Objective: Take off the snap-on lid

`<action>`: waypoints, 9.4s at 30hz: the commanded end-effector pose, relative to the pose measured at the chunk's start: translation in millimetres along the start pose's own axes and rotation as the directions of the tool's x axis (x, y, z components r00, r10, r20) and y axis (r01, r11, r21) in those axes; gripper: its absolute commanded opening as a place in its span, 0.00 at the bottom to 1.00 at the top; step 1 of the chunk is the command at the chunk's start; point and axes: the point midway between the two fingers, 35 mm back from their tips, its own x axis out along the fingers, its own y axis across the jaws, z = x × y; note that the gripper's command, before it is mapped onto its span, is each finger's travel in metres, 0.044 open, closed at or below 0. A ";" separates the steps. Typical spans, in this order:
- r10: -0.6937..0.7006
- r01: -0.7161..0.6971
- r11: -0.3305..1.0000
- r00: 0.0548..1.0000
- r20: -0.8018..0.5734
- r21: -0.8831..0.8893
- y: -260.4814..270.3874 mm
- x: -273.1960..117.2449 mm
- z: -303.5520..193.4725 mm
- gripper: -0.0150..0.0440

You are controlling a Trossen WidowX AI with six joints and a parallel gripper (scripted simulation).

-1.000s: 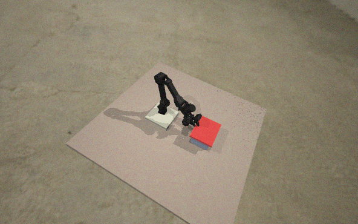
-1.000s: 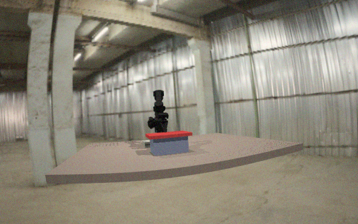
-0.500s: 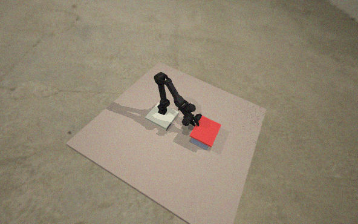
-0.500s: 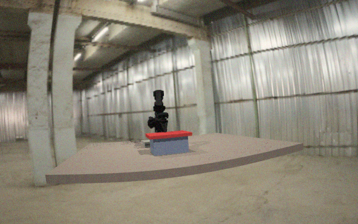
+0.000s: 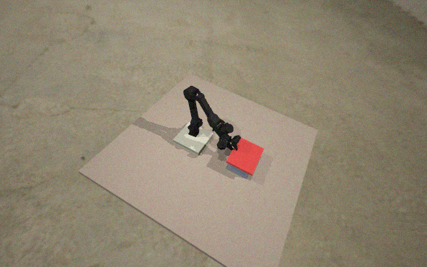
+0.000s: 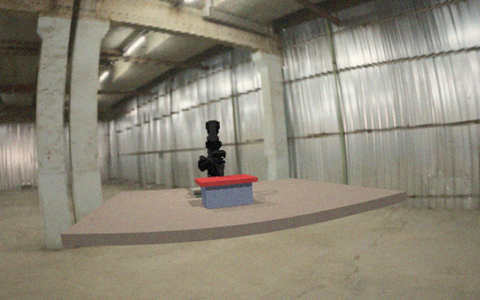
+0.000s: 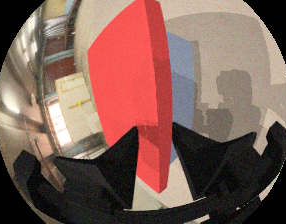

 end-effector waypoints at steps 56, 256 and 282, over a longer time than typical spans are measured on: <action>0.008 -0.008 1.000 1.000 0.002 0.000 8.5 -4.8 0.6 0.25; 0.018 -0.018 1.000 1.000 0.010 -0.004 123.9 -59.6 83.7 0.25; 0.017 -0.017 1.000 1.000 0.013 -0.007 119.4 -65.7 135.0 0.25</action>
